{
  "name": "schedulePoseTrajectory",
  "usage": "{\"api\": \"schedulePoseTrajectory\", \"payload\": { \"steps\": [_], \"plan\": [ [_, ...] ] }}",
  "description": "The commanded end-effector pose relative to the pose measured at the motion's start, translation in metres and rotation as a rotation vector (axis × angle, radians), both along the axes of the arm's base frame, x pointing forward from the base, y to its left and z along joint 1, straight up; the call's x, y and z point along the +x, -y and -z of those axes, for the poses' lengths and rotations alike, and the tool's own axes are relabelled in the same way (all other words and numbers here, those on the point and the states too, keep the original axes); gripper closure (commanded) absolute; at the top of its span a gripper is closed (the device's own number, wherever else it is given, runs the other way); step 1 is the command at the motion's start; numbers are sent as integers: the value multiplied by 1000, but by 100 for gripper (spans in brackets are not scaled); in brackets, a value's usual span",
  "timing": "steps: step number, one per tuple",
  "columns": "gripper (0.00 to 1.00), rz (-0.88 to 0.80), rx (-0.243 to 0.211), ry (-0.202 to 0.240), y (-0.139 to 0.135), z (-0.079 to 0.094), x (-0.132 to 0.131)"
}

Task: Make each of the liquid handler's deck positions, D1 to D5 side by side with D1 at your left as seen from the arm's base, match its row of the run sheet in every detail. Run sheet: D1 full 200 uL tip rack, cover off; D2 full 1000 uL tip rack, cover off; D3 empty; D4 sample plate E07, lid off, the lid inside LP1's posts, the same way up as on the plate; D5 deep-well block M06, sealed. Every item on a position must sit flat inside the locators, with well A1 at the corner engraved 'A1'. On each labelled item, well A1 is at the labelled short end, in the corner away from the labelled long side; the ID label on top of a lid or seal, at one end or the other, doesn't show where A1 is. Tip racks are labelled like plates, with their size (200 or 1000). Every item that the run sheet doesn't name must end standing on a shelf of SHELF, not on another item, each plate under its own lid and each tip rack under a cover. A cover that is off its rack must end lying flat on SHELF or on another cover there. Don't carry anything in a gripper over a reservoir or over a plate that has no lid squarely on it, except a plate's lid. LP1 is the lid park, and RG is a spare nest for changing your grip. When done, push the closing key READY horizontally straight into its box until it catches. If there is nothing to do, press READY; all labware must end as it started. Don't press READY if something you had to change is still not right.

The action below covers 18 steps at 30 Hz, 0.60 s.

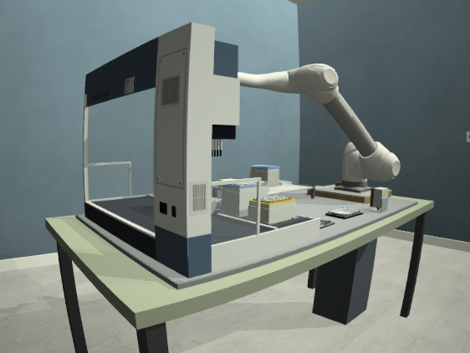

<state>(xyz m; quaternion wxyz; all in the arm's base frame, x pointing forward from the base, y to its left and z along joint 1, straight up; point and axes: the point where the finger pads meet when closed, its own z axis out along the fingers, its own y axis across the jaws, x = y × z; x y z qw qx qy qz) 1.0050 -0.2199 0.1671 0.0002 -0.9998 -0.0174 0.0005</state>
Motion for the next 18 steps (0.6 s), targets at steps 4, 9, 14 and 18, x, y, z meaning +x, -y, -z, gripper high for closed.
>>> {"api": "schedulePoseTrajectory", "payload": {
  "steps": [4,9,14,18],
  "plan": [
    [90,0,0,2,0,6,0],
    [90,0,0,2,0,12,0],
    [90,0,0,2,0,21,0],
    [90,0,0,2,0,27,0]
  ]
}}
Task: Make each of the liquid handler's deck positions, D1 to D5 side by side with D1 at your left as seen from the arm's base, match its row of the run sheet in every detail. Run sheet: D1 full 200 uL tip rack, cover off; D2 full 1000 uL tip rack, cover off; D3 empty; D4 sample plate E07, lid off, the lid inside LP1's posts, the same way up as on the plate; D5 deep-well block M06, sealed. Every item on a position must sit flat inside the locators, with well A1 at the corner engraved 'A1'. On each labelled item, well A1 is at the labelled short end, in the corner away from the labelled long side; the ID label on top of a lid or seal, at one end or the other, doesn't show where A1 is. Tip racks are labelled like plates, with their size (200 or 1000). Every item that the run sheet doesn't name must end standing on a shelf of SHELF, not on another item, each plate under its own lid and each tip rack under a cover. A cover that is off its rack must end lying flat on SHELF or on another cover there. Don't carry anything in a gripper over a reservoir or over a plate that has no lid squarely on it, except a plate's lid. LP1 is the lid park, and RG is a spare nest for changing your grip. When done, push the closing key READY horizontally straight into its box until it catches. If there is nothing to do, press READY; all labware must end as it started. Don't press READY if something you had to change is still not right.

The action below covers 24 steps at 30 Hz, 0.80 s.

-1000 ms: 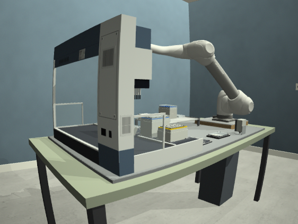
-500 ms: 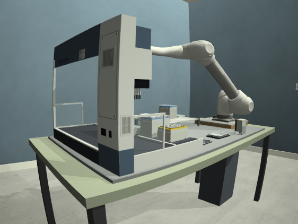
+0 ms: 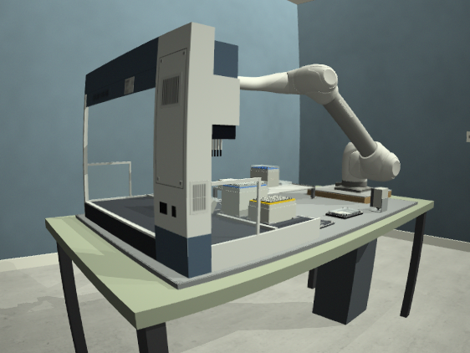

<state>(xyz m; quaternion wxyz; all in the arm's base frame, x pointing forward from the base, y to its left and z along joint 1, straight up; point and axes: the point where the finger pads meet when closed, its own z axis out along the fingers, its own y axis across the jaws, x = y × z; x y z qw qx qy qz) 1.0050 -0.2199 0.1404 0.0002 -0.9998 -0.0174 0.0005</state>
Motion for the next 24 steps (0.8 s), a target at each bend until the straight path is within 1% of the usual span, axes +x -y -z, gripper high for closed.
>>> {"api": "schedulePoseTrajectory", "payload": {
  "steps": [1,4,19,21,24],
  "plan": [
    [90,0,0,2,0,2,0],
    [90,0,0,2,0,4,0],
    [90,0,0,2,0,29,0],
    [90,0,0,2,0,29,0],
    [90,0,0,2,0,34,0]
  ]
}}
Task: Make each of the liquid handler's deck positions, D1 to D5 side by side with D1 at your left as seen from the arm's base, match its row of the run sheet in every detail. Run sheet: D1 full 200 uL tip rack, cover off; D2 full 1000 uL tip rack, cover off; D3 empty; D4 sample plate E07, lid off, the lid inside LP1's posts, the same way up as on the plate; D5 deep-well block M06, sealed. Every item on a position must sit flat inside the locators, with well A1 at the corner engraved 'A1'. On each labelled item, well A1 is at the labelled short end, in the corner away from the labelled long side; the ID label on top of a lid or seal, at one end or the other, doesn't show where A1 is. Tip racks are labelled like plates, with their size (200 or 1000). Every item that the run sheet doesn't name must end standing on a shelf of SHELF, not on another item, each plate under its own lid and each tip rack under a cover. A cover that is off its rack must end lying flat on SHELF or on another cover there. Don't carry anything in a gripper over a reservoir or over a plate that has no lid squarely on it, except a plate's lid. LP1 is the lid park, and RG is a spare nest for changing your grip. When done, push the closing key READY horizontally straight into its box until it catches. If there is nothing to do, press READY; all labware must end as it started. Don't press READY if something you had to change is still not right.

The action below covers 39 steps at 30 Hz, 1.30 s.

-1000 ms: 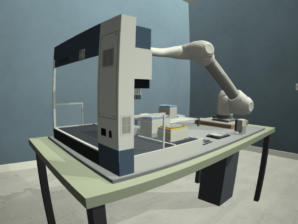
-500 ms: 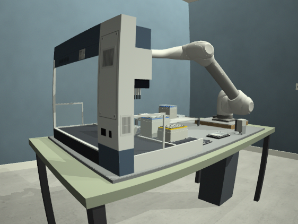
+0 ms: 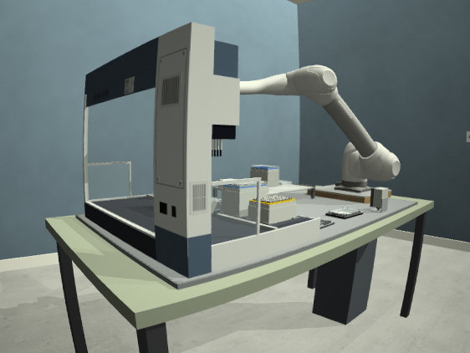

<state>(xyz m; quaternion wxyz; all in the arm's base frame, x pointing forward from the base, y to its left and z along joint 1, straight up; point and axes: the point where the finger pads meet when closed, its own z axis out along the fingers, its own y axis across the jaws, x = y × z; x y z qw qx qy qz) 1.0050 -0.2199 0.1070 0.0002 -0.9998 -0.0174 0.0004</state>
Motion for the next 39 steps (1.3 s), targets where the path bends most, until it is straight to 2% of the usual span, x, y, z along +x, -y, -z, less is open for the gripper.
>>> {"api": "schedulePoseTrajectory", "payload": {
  "steps": [1,23,39],
  "plan": [
    [90,0,0,2,0,2,0],
    [90,0,0,2,0,36,0],
    [90,0,0,2,0,36,0]
  ]
}}
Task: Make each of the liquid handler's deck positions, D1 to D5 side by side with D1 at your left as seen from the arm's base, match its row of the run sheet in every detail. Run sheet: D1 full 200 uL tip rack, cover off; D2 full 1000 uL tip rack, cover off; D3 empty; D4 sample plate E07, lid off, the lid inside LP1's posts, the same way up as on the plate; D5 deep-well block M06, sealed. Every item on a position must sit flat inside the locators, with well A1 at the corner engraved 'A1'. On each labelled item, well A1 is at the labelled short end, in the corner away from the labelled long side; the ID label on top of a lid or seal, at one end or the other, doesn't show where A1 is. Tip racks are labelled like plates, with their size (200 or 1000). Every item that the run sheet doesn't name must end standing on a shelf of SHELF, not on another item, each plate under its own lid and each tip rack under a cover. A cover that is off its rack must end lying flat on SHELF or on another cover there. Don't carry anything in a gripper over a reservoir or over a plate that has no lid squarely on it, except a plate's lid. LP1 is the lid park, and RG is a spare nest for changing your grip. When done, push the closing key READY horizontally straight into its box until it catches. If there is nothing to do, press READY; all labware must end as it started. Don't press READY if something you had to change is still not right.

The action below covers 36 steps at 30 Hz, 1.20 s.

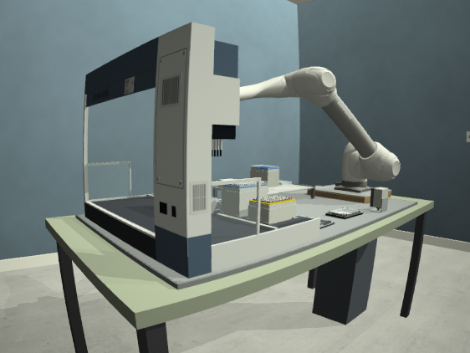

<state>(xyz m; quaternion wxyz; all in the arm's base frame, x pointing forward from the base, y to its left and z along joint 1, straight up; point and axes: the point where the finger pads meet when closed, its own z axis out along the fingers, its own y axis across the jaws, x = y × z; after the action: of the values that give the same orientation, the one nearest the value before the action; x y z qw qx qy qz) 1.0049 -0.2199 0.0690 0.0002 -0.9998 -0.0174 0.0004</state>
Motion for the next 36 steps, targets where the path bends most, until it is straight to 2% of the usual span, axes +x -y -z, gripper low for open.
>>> {"api": "schedulePoseTrajectory", "payload": {
  "steps": [1,36],
  "plan": [
    [90,0,0,2,0,-2,0],
    [90,0,0,2,0,3,1]
  ]
}}
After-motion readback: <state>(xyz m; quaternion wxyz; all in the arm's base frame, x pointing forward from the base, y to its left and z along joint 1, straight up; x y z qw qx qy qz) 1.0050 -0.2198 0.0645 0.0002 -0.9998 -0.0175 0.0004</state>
